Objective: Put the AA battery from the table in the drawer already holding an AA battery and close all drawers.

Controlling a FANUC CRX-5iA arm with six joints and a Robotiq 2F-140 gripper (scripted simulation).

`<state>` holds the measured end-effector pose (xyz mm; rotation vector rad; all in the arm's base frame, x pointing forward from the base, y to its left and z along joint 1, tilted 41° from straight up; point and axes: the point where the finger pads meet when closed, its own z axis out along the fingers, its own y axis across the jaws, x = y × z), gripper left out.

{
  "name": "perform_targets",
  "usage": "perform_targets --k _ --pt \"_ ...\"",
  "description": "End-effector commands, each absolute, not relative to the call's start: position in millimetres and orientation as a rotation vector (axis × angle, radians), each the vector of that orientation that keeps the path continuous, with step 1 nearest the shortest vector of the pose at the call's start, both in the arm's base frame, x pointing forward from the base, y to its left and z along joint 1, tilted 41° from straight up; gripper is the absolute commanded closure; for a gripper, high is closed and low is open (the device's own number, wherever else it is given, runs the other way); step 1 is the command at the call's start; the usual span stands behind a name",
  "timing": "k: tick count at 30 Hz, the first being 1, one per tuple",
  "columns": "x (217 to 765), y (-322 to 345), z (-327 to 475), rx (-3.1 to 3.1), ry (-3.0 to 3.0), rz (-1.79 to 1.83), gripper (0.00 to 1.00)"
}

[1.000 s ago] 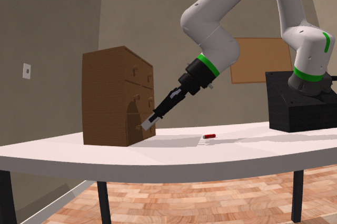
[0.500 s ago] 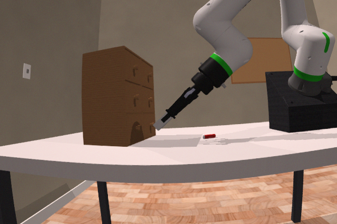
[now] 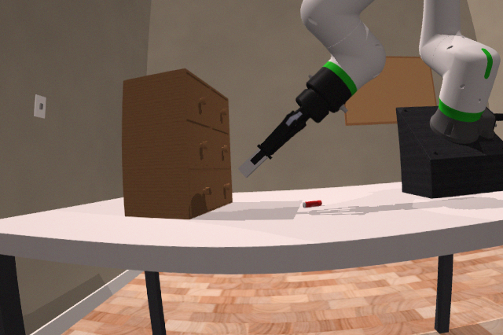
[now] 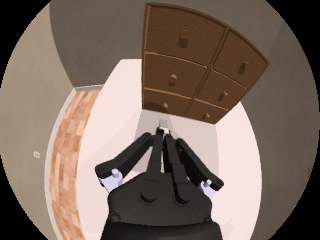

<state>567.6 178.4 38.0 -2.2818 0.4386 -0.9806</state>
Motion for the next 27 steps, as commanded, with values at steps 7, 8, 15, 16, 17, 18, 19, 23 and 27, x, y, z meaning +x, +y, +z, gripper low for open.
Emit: perform_targets --k 7,8,15,16,17,18,19,23,27 --pt "543.5 147.1 74.1 -2.283 0.443 -0.982 1.0" --pt "543.5 147.1 74.1 -2.283 0.443 -0.982 1.0" --pt "542.9 146.9 74.5 -2.285 0.441 -0.976 1.0" --pt "542.6 146.7 74.7 -2.285 0.44 -0.973 1.0" --pt "542.2 146.6 75.0 -2.286 0.438 -0.97 1.0" --pt "541.7 146.4 75.3 -2.288 0.436 -0.965 1.0" --pt "541.1 146.1 75.7 -2.289 0.434 -0.959 1.0" --pt "538.4 144.0 78.3 -2.3 0.424 -0.929 1.0" --pt "535.8 142.5 80.7 -2.308 0.413 -0.901 1.0"
